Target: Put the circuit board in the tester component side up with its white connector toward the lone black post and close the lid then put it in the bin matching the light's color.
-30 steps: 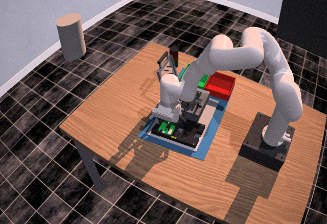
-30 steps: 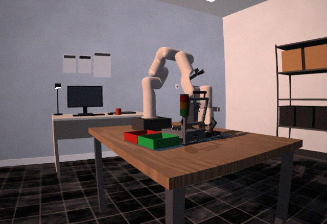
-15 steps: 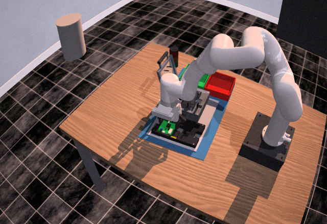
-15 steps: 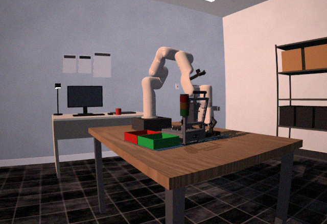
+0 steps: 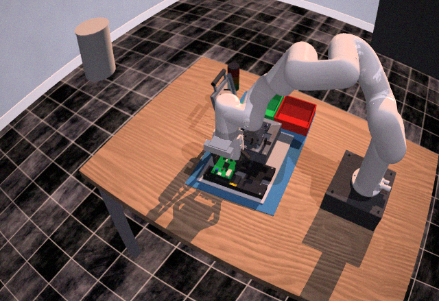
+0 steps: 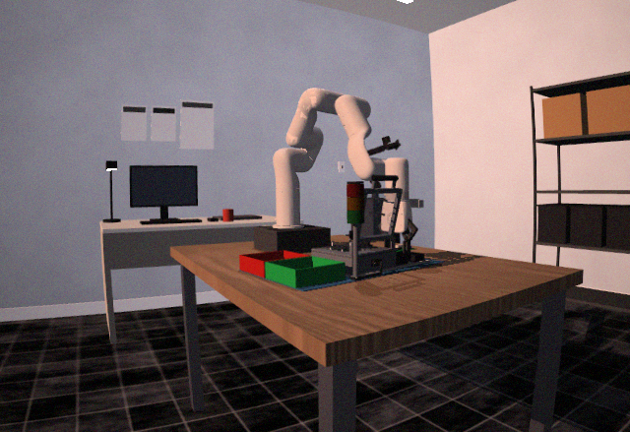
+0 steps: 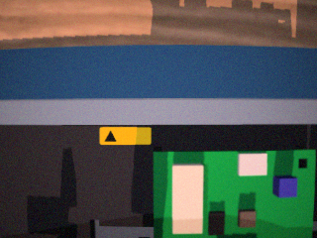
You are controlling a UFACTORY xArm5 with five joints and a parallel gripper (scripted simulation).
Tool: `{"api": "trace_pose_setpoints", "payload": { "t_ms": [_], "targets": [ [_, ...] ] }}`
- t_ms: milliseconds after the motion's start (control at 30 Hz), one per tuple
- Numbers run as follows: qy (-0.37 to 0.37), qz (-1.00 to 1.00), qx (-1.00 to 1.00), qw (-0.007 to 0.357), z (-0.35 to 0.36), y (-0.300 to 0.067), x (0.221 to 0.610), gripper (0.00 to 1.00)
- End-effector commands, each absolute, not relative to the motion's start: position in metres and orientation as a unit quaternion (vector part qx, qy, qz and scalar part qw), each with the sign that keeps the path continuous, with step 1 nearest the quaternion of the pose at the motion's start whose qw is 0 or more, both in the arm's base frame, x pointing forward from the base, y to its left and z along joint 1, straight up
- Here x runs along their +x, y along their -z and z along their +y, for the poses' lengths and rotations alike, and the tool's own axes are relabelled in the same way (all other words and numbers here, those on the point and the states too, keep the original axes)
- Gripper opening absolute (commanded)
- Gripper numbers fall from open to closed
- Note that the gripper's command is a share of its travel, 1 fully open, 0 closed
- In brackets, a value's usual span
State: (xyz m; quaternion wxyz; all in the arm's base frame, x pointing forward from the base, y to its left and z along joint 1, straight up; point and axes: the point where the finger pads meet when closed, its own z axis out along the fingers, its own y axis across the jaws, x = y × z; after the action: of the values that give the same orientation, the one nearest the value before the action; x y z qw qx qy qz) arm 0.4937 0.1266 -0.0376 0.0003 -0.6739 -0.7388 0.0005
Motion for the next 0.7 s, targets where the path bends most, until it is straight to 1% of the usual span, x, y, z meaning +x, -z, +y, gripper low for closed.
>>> {"api": "trace_pose_setpoints", "payload": {
  "t_ms": [0, 467, 667],
  "targets": [
    [0.001, -0.739, -0.674, -0.001, 0.127, 0.032, 0.495, 0.79],
    [0.001, -0.739, -0.674, -0.001, 0.127, 0.028, 0.495, 0.79],
    [0.001, -0.739, -0.674, -0.001, 0.127, 0.012, 0.495, 0.79]
  ]
}}
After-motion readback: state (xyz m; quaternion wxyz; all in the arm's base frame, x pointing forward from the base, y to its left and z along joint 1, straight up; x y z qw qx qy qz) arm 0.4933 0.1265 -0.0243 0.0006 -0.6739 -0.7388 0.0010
